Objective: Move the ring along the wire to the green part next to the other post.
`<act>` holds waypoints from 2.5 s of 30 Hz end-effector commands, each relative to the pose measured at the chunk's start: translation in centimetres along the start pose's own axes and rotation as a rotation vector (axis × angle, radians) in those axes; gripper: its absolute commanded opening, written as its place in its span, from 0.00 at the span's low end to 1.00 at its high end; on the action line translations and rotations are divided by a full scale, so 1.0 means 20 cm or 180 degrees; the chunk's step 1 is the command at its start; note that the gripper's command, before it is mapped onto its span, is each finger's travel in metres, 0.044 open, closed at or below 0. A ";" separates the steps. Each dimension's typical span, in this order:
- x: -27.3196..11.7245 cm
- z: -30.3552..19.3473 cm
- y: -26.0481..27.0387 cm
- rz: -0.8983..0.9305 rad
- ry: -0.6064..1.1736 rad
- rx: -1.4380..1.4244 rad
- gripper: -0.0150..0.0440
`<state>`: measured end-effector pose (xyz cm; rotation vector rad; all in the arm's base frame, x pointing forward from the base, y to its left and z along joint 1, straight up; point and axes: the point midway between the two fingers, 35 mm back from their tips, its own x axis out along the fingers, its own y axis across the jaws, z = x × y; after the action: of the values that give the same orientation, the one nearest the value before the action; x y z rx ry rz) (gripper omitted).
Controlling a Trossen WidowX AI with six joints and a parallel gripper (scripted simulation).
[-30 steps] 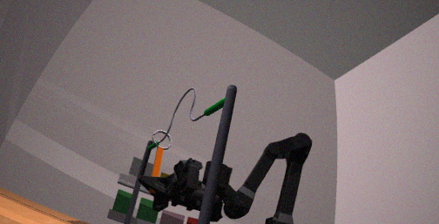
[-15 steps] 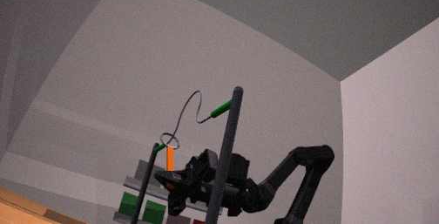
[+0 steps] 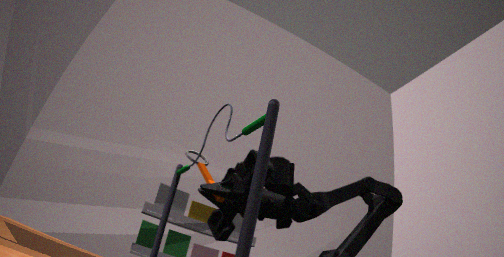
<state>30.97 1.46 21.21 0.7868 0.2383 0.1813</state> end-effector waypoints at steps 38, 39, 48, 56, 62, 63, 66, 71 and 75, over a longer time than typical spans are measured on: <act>-0.25 0.25 0.53 0.0755 0.0973 0.2078 0.00; -0.25 0.25 0.53 0.0752 0.0973 0.2075 0.00; -0.25 0.26 0.54 0.0669 0.0981 0.1888 0.00; -0.25 0.25 0.52 0.0542 0.0986 0.1583 0.00; -0.25 0.24 0.50 0.0418 0.0988 0.1283 0.00; -0.25 0.24 0.50 0.0397 0.0988 0.1231 0.00; -0.25 0.23 0.49 0.0331 0.0988 0.1073 0.00; -0.24 0.23 0.46 0.0220 0.0987 0.0807 0.00; -0.24 0.22 0.45 0.0130 0.0984 0.0593 0.00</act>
<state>26.83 3.54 31.38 0.9947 0.5379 0.3338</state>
